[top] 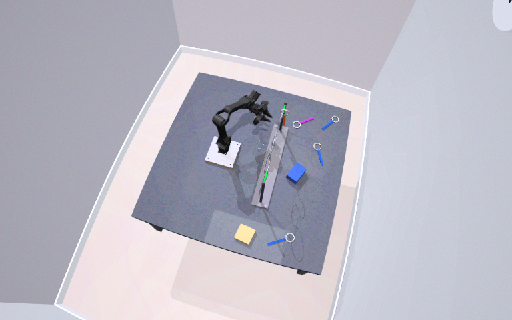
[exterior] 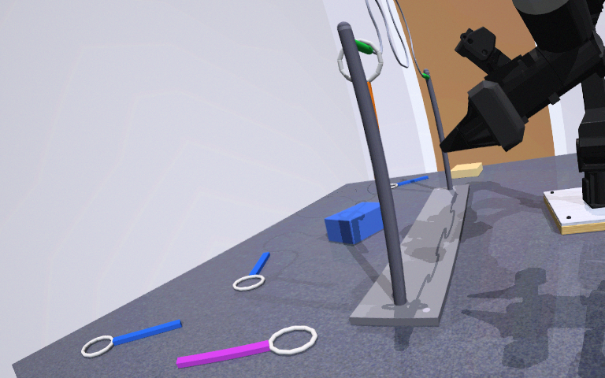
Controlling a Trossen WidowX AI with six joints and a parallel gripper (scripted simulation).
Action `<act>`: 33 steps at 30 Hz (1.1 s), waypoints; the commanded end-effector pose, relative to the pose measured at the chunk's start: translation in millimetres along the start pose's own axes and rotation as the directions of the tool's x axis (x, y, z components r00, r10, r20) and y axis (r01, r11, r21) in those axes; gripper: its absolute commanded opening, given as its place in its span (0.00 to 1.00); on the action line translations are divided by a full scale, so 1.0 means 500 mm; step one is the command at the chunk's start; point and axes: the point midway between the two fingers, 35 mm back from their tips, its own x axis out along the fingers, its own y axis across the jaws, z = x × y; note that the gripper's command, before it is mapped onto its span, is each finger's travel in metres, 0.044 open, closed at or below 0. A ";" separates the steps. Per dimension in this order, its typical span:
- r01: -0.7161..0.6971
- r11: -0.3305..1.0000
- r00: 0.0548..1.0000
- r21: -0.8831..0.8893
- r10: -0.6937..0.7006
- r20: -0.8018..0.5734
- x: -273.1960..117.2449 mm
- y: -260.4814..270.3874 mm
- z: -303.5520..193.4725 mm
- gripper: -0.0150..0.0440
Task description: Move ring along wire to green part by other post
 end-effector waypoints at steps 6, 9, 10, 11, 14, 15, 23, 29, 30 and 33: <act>0.000 1.000 1.000 0.009 0.000 0.004 -0.002 -0.002 0.004 0.53; 0.000 1.000 1.000 0.009 0.000 0.004 -0.002 -0.002 0.004 0.53; 0.000 1.000 1.000 0.009 0.000 0.004 -0.002 -0.002 0.004 0.53; 0.000 1.000 1.000 0.009 0.000 0.004 -0.002 -0.002 0.004 0.53; 0.000 1.000 1.000 0.009 0.000 0.004 -0.002 -0.002 0.004 0.53; 0.000 1.000 1.000 0.009 0.000 0.004 -0.002 -0.002 0.004 0.53; 0.000 1.000 1.000 0.001 0.000 -0.001 -0.081 -0.001 0.001 0.75; -0.002 1.000 1.000 0.000 0.002 0.003 -0.097 -0.003 0.003 1.00; -0.002 1.000 1.000 0.000 0.002 0.003 -0.097 -0.003 0.003 1.00; -0.002 1.000 1.000 0.000 0.002 0.003 -0.097 -0.003 0.003 1.00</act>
